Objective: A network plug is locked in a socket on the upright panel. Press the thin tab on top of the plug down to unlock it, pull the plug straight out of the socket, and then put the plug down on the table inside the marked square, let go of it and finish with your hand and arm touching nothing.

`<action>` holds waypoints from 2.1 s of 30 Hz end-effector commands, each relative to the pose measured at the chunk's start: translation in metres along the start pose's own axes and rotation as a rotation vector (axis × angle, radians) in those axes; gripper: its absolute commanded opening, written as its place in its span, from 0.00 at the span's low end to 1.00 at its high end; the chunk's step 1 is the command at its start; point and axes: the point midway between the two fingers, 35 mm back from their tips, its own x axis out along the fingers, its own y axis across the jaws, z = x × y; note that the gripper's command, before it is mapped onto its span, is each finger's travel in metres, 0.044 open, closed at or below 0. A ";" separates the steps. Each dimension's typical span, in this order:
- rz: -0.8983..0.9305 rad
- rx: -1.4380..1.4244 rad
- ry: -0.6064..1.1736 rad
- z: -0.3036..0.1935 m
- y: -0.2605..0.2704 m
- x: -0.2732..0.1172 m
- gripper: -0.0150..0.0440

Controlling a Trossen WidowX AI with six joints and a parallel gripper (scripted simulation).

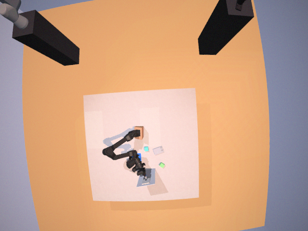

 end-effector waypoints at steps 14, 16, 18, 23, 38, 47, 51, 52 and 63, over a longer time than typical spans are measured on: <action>-0.004 0.002 -0.003 -0.004 -0.001 -0.011 0.25; -0.004 0.002 -0.003 -0.004 -0.001 -0.012 0.25; -0.004 0.002 -0.003 -0.004 -0.001 -0.013 0.25; -0.004 0.002 -0.003 -0.006 -0.001 -0.016 0.25; -0.004 0.002 -0.002 -0.009 -0.001 -0.025 0.25; -0.004 0.002 -0.002 -0.011 -0.001 -0.030 0.25; -0.005 0.002 -0.002 -0.012 -0.001 -0.032 0.25; -0.005 0.002 -0.002 -0.012 -0.001 -0.033 0.25; -0.003 0.000 0.002 -0.013 0.011 -0.035 0.25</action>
